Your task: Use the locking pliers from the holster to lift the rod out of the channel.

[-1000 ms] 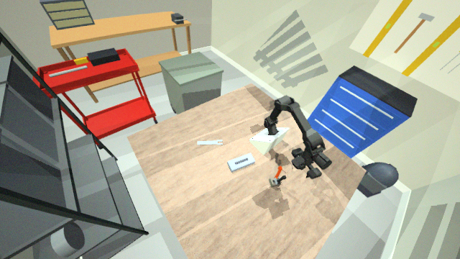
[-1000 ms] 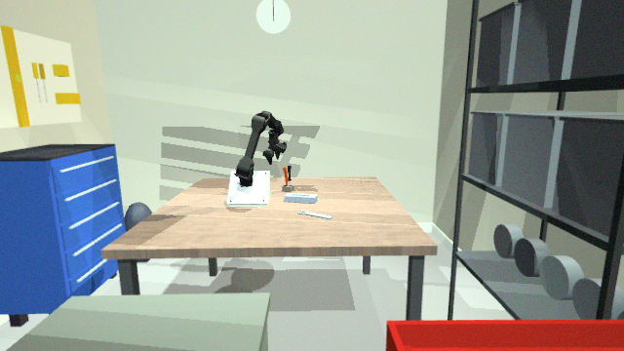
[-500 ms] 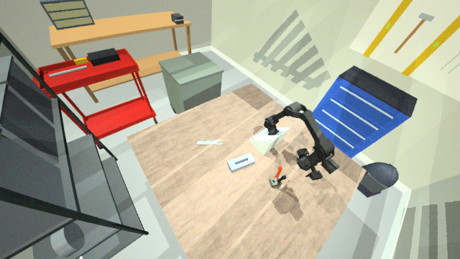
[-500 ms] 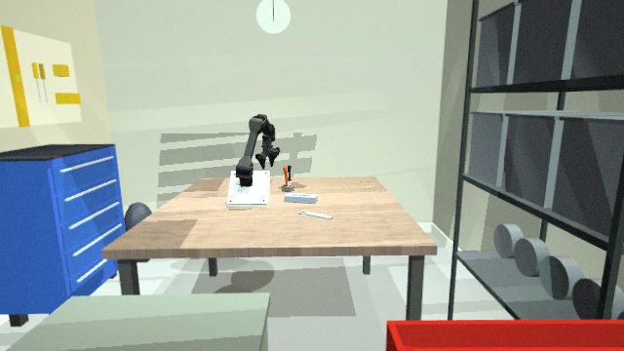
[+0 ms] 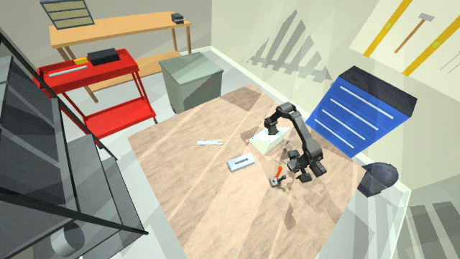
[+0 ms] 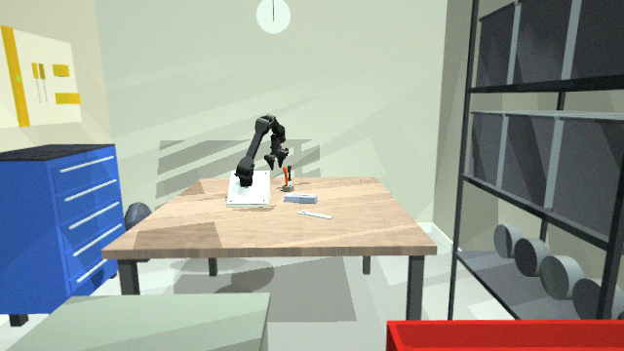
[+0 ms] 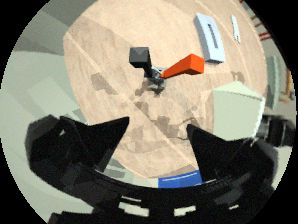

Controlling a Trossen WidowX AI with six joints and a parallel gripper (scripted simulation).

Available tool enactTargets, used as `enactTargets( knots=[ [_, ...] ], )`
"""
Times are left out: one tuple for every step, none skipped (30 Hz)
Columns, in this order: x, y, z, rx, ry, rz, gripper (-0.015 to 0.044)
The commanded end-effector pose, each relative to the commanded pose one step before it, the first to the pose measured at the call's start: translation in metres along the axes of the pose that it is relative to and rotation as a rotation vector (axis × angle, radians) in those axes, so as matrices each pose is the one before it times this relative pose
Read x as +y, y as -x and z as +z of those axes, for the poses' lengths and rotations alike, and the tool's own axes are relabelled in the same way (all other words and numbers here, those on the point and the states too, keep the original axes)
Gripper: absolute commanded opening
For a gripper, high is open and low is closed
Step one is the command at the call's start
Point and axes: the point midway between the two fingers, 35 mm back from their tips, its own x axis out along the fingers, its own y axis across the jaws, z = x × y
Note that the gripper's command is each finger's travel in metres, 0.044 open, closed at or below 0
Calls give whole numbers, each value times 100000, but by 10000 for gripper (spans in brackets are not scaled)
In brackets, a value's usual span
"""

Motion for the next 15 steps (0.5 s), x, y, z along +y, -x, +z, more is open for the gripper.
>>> enactTargets(
  knots=[
    [-26, -235, 1594, -490, 485, 230, 440],
    [0, -78, 402, -28, -18, -11, 440],
    [0, -78, 402, -27, -18, -12, 440],
    [0, -78, 402, -27, -18, -12, 440],
    [-1, -78, 402, -27, -17, -12, 440],
    [-1, -78, 402, -27, -17, -12, 440],
    [0, -51, 263, -17, -11, -7, 440],
    [-1, -23, 116, -8, -5, -4, 440],
    [0, 0, 0, 0, 0, 0, 440],
    [0, 0, 0, 0, 0, 0, 440],
    [0, 0, 0, 0, 0, 0, 440],
    [-1, -2, 204, -13, -8, -7, 440],
    [0, -3, 383, -24, -15, -10, 440],
    [-1, -3, 423, -26, -16, -12, 440],
    [-1, -3, 416, -26, -16, -12, 440]
  ],
)
